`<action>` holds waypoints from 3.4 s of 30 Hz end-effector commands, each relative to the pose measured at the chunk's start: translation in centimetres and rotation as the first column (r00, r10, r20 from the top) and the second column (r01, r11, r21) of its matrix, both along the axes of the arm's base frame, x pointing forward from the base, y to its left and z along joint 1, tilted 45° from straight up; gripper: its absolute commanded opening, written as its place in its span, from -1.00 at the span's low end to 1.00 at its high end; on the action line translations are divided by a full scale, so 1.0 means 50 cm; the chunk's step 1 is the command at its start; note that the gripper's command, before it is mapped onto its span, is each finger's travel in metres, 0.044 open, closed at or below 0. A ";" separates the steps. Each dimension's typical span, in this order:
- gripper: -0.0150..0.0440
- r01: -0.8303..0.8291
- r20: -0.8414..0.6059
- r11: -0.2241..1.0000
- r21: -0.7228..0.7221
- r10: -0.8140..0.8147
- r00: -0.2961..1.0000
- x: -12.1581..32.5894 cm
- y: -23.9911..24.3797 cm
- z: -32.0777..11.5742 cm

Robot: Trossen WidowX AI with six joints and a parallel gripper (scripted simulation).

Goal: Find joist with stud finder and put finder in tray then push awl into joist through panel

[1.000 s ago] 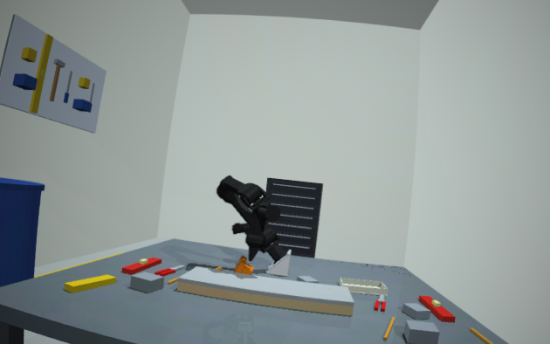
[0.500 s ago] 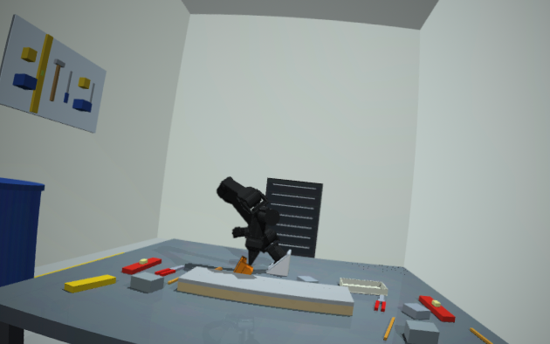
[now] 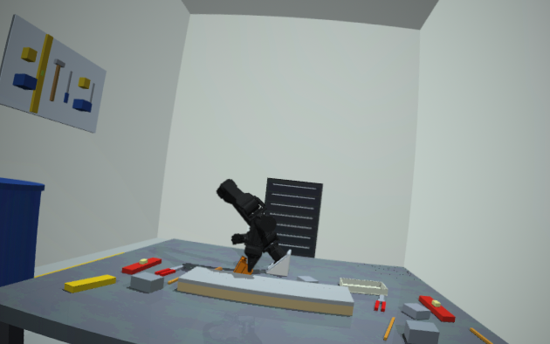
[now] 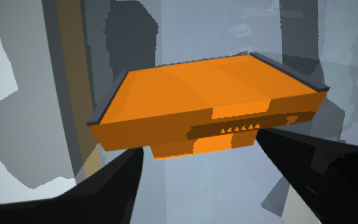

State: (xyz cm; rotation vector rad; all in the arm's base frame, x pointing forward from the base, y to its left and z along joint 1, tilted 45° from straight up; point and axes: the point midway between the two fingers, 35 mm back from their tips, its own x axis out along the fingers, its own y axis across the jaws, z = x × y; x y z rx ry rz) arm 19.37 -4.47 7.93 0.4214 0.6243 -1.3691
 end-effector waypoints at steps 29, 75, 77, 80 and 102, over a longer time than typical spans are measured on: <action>-0.05 -0.001 -0.006 1.000 -0.005 0.001 1.000 -0.003 -0.009 -0.007; -0.49 0.009 -0.022 0.999 0.045 -0.008 1.000 -0.012 0.060 0.065; -0.49 0.011 -0.025 0.998 0.059 -0.009 1.000 -0.012 0.058 0.065; -0.49 0.013 -0.030 0.997 0.080 -0.011 0.999 -0.012 0.057 0.065; -0.49 0.033 -0.061 0.977 0.210 -0.020 0.998 -0.012 0.048 0.067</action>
